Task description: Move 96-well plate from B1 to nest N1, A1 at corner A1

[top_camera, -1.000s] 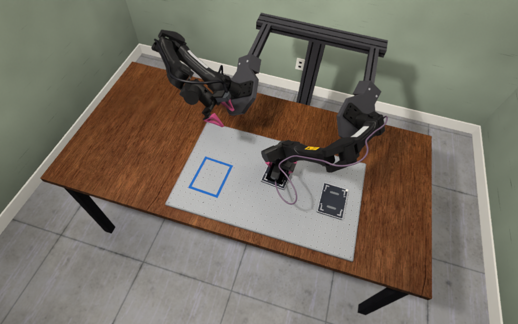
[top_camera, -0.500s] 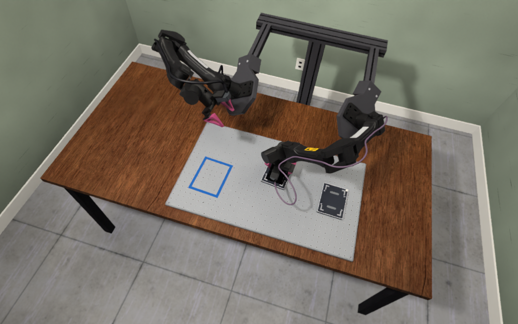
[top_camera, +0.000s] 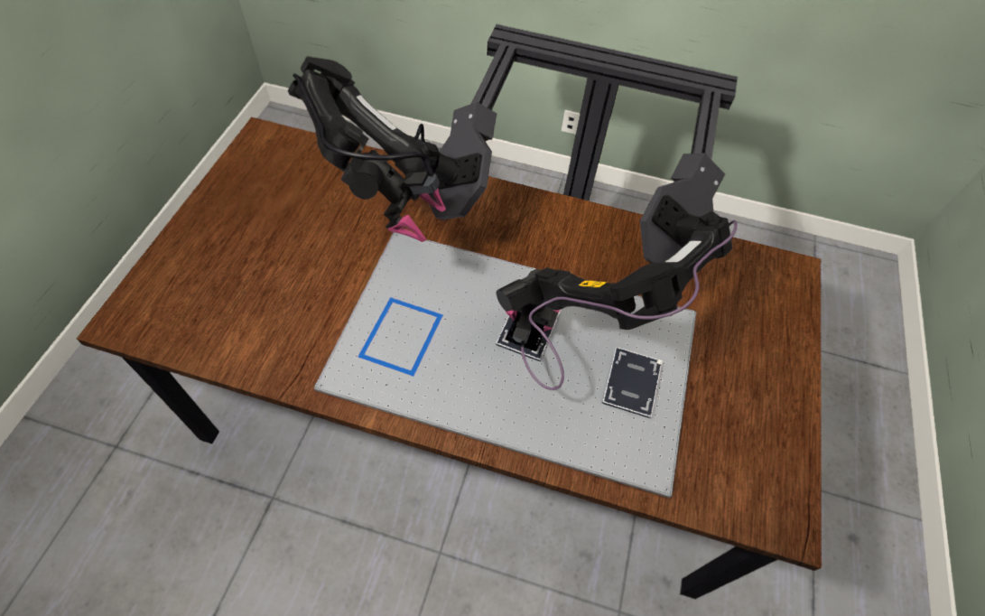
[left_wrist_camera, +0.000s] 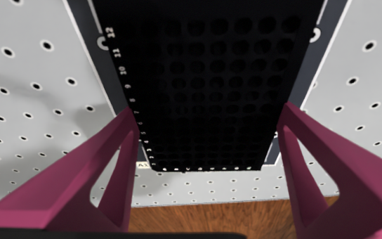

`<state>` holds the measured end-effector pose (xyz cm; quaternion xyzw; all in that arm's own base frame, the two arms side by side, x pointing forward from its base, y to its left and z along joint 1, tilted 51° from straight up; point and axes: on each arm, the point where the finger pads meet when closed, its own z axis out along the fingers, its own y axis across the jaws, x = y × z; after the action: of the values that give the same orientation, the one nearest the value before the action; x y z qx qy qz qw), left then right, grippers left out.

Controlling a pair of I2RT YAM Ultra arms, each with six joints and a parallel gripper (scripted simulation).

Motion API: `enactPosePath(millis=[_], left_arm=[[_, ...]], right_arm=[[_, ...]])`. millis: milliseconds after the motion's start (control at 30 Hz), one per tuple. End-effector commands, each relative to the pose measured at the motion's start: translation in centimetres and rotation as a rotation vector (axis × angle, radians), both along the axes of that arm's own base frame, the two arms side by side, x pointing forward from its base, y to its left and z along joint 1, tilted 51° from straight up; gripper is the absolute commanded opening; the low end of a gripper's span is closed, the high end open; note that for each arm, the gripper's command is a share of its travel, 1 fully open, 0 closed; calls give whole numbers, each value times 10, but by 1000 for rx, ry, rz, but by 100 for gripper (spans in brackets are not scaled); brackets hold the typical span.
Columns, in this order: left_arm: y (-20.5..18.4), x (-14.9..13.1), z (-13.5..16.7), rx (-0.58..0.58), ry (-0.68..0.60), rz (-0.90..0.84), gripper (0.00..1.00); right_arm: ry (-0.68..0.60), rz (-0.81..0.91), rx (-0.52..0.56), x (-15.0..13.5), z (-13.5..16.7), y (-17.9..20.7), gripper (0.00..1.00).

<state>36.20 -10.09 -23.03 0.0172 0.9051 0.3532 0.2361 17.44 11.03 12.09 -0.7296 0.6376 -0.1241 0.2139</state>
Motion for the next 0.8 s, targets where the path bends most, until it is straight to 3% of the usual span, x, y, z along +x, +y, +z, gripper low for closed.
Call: enactPosePath(millis=[0,33,67,100,400,533,767], left_arm=[[-2,1,4,22,-6,-19,80],[-2,1,4,22,-6,-19,79],[-2,1,4,22,-6,-19,67],[-2,1,4,22,-6,-19,78],[-25,-16,26,14,-3,-16,78],[-37,-11,31,-6,-24,-24,78],[-19,-4,46,-7,-41,-46,78]], right_arm=[[0,17,20,-4,2,4,100],[0,17,20,-4,2,4,100],[0,17,20,-4,2,4,100],[0,17,20,-4,2,4,100],[0,17,20,-4,2,4,100],[0,17,20,-4,2,4,100],[-94,-74,89,26,14,25,100]])
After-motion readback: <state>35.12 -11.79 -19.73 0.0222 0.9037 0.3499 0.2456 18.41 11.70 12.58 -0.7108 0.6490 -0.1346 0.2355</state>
